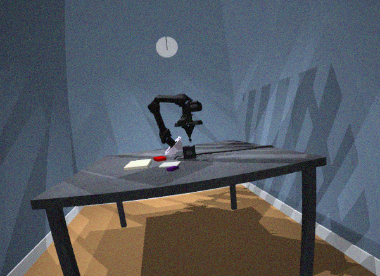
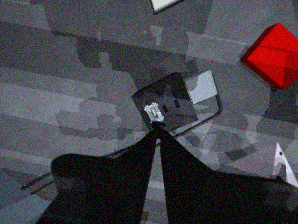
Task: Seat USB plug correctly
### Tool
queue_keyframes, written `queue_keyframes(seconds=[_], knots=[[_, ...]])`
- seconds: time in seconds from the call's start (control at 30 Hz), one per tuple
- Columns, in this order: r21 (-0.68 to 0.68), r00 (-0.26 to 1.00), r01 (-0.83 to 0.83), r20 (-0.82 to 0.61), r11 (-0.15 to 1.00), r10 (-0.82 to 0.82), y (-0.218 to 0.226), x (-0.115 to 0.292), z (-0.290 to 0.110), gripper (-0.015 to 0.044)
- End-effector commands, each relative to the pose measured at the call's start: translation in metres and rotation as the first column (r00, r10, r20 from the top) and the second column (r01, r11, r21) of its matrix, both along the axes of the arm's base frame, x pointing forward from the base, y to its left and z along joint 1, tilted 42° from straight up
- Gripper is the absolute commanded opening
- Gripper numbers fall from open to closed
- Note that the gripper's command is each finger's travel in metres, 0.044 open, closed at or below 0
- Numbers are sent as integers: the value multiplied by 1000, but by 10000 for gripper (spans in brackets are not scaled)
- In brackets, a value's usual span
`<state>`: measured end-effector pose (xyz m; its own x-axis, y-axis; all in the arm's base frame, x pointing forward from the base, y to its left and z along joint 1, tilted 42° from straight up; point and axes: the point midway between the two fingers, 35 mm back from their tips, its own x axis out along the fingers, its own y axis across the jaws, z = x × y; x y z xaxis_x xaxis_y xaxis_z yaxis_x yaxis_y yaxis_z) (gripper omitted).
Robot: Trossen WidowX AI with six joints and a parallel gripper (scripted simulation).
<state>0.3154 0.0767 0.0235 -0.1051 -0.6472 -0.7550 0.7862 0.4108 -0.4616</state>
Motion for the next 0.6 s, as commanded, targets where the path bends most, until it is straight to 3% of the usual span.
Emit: queue_keyframes(seconds=[0.0,0.57], knots=[[14,996,-72,-61,997,72,0,0,0,0],[125,859,-379,-321,917,399,0,0,0,0]])
